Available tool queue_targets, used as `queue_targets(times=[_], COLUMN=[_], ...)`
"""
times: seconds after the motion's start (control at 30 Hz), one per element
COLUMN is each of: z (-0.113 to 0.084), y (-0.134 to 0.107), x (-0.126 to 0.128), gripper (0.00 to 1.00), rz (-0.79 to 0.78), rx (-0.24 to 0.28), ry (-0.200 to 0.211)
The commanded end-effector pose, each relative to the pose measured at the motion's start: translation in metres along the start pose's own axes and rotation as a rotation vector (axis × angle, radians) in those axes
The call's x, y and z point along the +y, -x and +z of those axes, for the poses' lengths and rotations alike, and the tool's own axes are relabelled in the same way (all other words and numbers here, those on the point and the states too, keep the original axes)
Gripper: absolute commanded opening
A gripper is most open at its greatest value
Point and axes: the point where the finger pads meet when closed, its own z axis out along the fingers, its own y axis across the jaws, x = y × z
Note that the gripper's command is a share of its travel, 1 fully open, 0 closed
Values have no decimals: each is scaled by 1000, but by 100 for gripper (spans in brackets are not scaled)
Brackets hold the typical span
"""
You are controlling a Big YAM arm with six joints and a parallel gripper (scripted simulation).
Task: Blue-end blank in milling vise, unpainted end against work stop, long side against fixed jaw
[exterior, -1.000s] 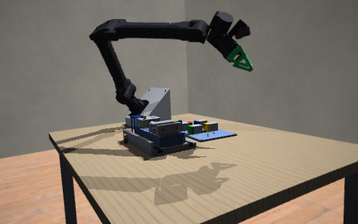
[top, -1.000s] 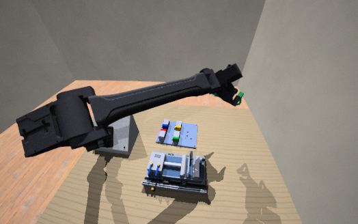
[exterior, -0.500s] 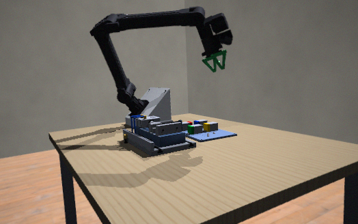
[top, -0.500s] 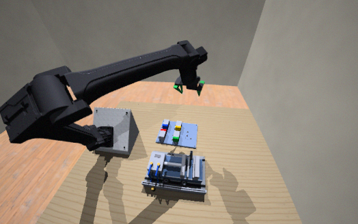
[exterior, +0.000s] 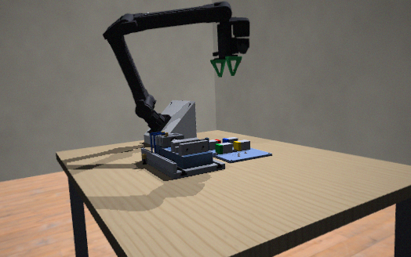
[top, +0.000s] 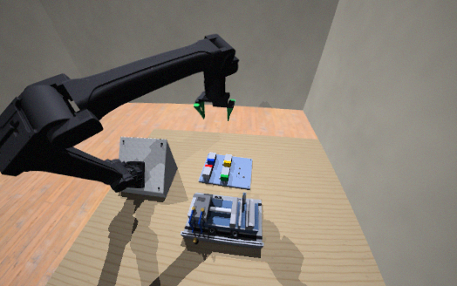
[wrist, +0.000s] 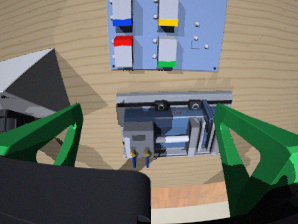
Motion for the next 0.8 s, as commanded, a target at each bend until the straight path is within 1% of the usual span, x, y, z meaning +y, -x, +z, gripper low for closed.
queue_targets(times=[0.0,0.1,0.77], z=[-2,-4,-4], y=[-10,-7,-7], x=[-6,-4,-4], gripper=[100,100,100], rz=[34,31,30], rx=[1,-4,-4], ry=[14,5,5])
